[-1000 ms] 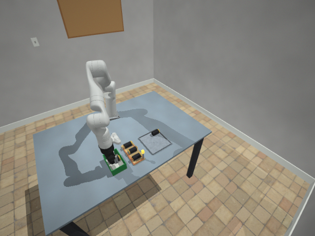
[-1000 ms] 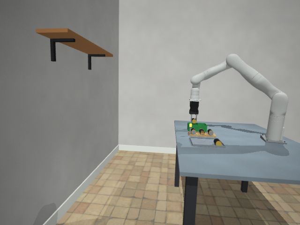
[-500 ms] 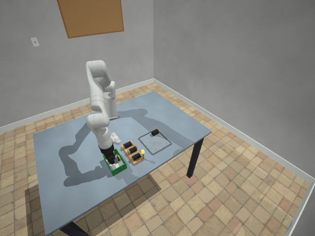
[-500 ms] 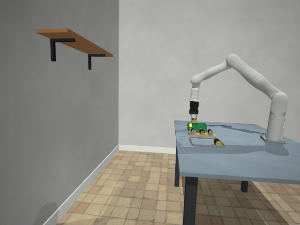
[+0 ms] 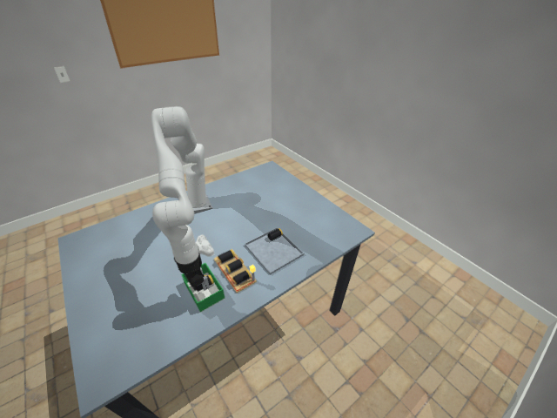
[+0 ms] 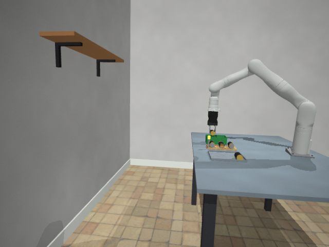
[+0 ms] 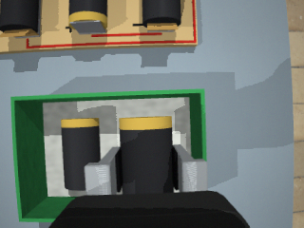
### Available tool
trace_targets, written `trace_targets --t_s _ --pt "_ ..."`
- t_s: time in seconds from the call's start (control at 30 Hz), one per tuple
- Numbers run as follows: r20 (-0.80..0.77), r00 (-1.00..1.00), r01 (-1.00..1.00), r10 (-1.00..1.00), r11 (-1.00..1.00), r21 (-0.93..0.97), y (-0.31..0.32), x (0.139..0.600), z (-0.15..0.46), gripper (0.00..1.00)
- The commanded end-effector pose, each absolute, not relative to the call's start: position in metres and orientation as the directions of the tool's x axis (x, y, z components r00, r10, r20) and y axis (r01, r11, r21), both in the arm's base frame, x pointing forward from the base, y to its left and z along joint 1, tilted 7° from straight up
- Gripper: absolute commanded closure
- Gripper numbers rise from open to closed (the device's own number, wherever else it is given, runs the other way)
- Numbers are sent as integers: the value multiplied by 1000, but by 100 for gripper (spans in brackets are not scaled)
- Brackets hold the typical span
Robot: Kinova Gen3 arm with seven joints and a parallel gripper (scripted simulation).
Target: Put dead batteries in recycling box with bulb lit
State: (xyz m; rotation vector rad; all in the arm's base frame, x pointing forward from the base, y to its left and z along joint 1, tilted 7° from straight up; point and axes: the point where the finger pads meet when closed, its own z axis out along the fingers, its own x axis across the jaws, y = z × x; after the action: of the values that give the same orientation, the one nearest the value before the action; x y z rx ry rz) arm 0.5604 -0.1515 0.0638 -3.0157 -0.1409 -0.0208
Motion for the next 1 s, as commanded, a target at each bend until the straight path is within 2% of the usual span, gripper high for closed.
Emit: trace_targets --t_s 0.0,0.5,0.97 --pt "22 996 94 92 -988 -120 -152 561 65 43" --pt "22 996 94 92 -988 -120 -152 561 62 43" --pt "22 996 94 92 -988 -120 -146 562 14 43"
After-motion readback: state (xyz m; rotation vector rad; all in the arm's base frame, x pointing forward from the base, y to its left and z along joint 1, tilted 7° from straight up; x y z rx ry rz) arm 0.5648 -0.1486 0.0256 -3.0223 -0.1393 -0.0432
